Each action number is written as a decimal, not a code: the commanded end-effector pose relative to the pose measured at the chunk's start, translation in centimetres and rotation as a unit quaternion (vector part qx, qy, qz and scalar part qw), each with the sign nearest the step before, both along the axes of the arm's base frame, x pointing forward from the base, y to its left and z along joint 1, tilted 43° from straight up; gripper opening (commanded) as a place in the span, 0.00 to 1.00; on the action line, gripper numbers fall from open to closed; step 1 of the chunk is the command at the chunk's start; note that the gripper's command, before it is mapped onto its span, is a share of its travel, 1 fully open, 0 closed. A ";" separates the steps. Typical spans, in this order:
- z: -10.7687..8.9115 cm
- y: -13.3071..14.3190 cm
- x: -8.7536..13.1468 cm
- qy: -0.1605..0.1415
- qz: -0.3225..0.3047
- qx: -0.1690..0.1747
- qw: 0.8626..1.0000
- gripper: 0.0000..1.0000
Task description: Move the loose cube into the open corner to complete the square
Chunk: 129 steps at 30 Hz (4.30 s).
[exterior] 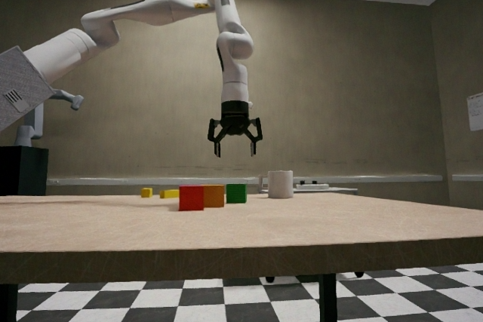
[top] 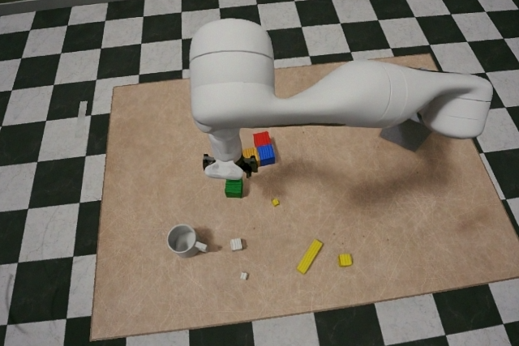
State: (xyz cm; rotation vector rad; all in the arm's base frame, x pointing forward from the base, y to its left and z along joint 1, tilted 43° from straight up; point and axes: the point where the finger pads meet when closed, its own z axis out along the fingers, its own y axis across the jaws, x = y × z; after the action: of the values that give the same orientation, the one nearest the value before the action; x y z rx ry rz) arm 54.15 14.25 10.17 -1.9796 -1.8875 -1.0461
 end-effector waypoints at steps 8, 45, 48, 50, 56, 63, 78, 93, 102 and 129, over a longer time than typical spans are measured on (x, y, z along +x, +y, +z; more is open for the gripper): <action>0.1 0.1 0.1 0.005 -0.006 0.003 1.000 0.81; 0.1 0.1 0.1 0.005 -0.006 0.003 1.000 0.81; 0.1 0.2 0.1 0.005 -0.006 0.003 1.000 0.81; 0.1 0.2 0.1 0.005 -0.006 0.003 1.000 0.81; -0.1 0.4 0.2 0.006 -0.006 0.003 1.000 0.81; -0.6 0.8 0.5 0.006 -0.006 0.003 1.000 0.81; -2.0 1.9 1.2 0.006 -0.006 0.003 1.000 0.81; -3.0 2.8 1.7 0.006 -0.006 0.003 1.000 0.81; -3.2 3.0 1.8 0.006 -0.006 0.003 1.000 0.81; -3.2 3.0 1.8 0.006 -0.006 0.003 1.000 0.81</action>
State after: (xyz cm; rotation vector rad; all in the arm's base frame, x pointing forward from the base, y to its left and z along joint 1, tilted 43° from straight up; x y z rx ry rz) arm 55.94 17.30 6.90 -1.9901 -1.8676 -1.0386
